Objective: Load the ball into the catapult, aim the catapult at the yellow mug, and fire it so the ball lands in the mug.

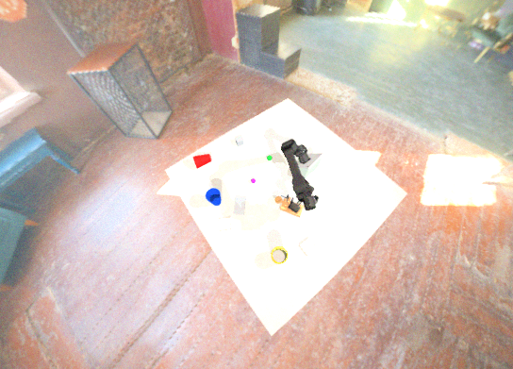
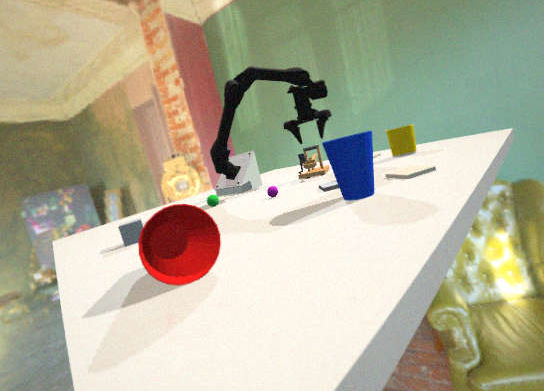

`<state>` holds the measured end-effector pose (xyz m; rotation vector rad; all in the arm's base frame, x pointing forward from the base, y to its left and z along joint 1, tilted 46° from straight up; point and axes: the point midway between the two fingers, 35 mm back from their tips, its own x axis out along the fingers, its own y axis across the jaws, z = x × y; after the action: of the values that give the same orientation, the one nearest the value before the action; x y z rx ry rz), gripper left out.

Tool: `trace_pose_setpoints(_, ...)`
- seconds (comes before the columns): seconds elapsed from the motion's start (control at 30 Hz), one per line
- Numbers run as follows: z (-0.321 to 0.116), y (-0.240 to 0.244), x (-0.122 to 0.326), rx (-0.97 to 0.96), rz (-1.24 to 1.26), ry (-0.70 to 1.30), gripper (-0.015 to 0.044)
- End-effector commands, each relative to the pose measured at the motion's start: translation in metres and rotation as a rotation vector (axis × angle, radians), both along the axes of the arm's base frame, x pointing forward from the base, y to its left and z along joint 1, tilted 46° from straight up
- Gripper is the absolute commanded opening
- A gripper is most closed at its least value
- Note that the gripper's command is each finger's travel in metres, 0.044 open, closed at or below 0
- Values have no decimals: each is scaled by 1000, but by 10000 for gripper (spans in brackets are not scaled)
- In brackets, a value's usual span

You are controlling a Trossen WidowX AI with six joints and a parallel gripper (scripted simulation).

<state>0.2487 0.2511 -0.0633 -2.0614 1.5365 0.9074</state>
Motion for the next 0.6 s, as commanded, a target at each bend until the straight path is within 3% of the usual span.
trace_pose_setpoints(0.0,1,2,0,-19,93,92,440)
trace_pose_setpoints(0.57,-32,-31,8,-45,191,185,440)
